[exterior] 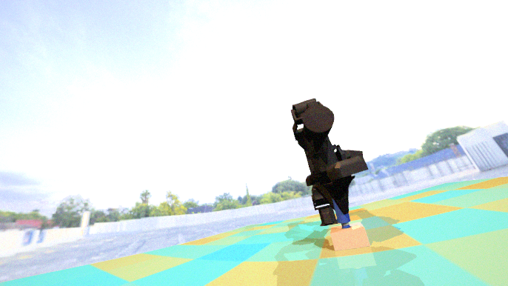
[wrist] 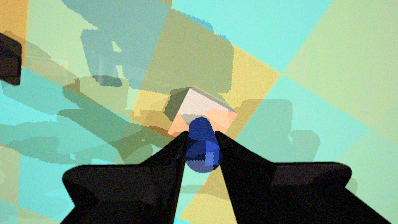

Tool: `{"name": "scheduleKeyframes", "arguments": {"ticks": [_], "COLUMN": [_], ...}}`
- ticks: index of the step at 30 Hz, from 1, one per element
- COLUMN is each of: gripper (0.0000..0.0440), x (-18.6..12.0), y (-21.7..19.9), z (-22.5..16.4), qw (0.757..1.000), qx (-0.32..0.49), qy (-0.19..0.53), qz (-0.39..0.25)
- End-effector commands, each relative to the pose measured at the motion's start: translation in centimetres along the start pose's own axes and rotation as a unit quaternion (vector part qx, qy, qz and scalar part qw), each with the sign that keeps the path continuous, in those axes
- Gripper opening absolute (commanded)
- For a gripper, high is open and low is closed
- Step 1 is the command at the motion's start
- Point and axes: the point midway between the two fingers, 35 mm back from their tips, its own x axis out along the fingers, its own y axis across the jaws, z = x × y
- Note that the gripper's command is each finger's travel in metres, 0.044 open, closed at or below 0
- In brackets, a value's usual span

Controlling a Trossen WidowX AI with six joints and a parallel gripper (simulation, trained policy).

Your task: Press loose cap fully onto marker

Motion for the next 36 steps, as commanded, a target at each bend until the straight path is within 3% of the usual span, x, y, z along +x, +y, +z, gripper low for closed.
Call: {"name": "scheduleKeyframes", "arguments": {"ticks": [1,34,36], "gripper": [0.0076,0.0137,0.0156], "x": [1.84,2.12,2.17], "y": [0.55,0.6,1.02], "z": [-0.32,-0.53,-0.25], "qw": [1.0,0.999,0.999], "qx": [-0.007,-0.029,-0.032], "qy": [0.002,0.006,-0.001], "qz": [0.025,0.023,0.028]}}
